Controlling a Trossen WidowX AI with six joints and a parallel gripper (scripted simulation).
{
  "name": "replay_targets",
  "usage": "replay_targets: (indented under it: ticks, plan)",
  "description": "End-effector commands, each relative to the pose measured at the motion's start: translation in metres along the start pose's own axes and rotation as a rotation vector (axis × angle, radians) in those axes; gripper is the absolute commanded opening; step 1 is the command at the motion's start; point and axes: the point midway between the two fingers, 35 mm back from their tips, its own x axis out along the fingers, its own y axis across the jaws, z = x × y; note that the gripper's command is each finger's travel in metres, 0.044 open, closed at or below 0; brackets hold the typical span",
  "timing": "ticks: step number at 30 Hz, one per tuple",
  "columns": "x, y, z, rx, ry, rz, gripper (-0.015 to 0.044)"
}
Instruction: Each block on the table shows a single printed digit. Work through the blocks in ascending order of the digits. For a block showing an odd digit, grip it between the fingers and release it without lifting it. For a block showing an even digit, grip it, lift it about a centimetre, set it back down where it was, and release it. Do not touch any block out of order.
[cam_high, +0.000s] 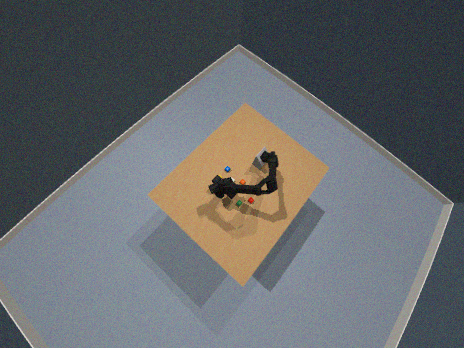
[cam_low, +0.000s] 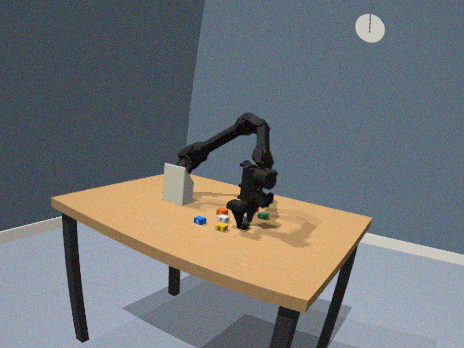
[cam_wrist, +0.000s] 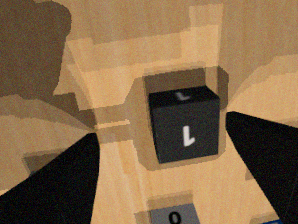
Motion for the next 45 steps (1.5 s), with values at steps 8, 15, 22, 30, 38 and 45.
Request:
replay_targets:
  ticks: [8,15,22,30,38,45]
  plan:
    - [0.001,0.000,0.000,0.005,-0.002,0.003,0.0120]
    - [0.001,0.000,0.000,0.005,-0.002,0.003,0.0120]
    - [0.001,0.000,0.000,0.005,-0.002,0.003,0.0146]
    - [0.001,0.000,0.000,0.005,-0.002,0.003,0.0356]
    - [-0.033,0.000,0.000,0.005,-0.002,0.001,0.0400]
    - [-0.053,-0.002,0.002,0.012,-0.010,-0.002,0.0321]
